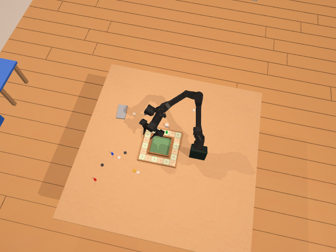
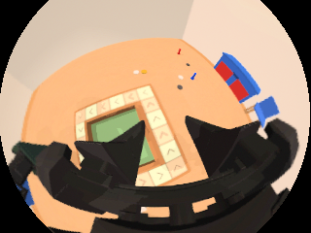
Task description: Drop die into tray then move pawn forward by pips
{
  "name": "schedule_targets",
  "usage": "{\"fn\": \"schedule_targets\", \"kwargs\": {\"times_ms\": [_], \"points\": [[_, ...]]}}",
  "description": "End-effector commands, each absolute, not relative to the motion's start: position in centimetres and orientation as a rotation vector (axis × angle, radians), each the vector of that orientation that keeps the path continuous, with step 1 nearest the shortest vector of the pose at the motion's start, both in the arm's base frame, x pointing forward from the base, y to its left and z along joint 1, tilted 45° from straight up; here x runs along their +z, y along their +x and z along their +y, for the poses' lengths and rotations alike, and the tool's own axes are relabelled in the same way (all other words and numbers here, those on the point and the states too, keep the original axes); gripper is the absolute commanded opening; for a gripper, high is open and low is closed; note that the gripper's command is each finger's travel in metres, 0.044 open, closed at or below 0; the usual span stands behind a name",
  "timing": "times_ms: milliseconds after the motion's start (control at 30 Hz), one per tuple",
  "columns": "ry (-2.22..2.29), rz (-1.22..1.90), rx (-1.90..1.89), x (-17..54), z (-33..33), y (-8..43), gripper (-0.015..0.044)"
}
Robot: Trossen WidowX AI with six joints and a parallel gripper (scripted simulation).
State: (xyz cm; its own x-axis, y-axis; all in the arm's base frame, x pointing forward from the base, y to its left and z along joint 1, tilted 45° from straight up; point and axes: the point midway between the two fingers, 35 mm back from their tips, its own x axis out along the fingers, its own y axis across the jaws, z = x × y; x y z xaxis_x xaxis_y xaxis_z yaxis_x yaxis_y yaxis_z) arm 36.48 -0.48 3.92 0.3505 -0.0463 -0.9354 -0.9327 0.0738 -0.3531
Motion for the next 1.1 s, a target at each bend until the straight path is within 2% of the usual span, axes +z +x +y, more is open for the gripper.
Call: {"fn": "schedule_targets", "kwargs": {"times_ms": [0,433,1067], "points": [[-1.022,1.404,0.292,6.9,-6.5,31.9,0.0275],[-0.772,1.527,-0.454,12.1,-12.1,26.2,0.0275],[-0.769,1.526,-0.469,11.2,-13.5,26.2,0.0275]]}}
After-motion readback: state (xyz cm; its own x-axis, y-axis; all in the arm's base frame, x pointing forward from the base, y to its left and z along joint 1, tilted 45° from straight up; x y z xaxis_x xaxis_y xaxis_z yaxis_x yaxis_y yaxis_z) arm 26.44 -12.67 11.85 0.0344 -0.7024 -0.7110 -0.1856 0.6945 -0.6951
